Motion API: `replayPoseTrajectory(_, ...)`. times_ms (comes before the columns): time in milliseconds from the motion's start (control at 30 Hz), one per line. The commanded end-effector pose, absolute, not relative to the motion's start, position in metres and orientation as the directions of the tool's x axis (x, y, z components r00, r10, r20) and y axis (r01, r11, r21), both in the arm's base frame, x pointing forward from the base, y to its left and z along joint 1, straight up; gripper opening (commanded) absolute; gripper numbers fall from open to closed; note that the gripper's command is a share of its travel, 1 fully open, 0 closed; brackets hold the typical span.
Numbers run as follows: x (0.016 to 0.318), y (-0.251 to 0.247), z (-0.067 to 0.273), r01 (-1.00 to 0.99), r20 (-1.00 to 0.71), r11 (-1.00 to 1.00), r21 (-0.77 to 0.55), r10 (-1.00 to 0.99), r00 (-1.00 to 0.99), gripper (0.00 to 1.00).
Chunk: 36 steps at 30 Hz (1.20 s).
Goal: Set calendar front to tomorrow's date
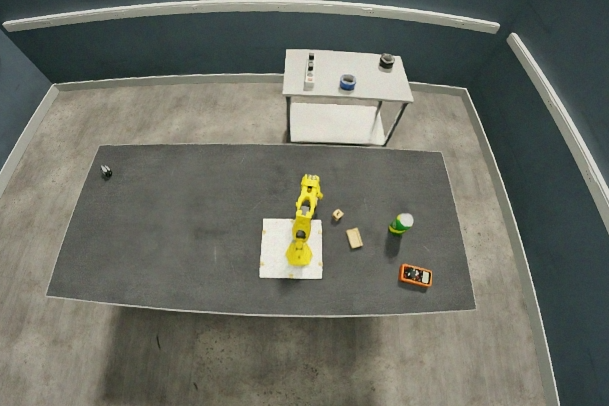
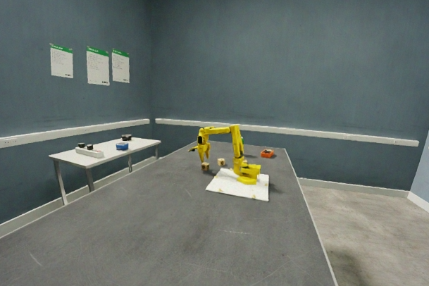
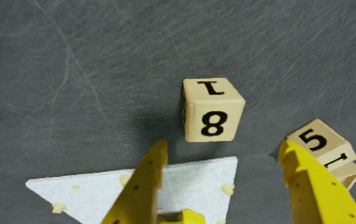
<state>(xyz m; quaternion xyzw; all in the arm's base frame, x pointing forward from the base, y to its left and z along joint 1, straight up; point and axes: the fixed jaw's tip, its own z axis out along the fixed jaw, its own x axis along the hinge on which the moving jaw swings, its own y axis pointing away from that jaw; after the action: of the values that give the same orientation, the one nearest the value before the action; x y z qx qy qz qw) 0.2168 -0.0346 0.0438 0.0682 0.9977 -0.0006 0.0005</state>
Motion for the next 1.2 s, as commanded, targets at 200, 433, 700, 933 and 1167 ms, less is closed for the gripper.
replayPoseTrajectory(200,0.215,-0.033,0.028,0.141,0.019,0.990,0.001,0.141,-0.990,0.35)
replayPoseTrajectory(433,0.214,-0.033,0.017,0.141,0.019,0.990,0.001,0.141,-0.990,0.35)
replayPoseTrajectory(700,0.214,-0.033,0.010,0.141,0.019,0.990,0.001,0.141,-0.990,0.35)
replayPoseTrajectory(933,0.213,-0.033,0.007,0.141,0.019,0.990,0.001,0.141,-0.990,0.35)
replayPoseTrajectory(1167,0.213,-0.033,0.007,0.141,0.019,0.990,0.001,0.141,-0.990,0.35)
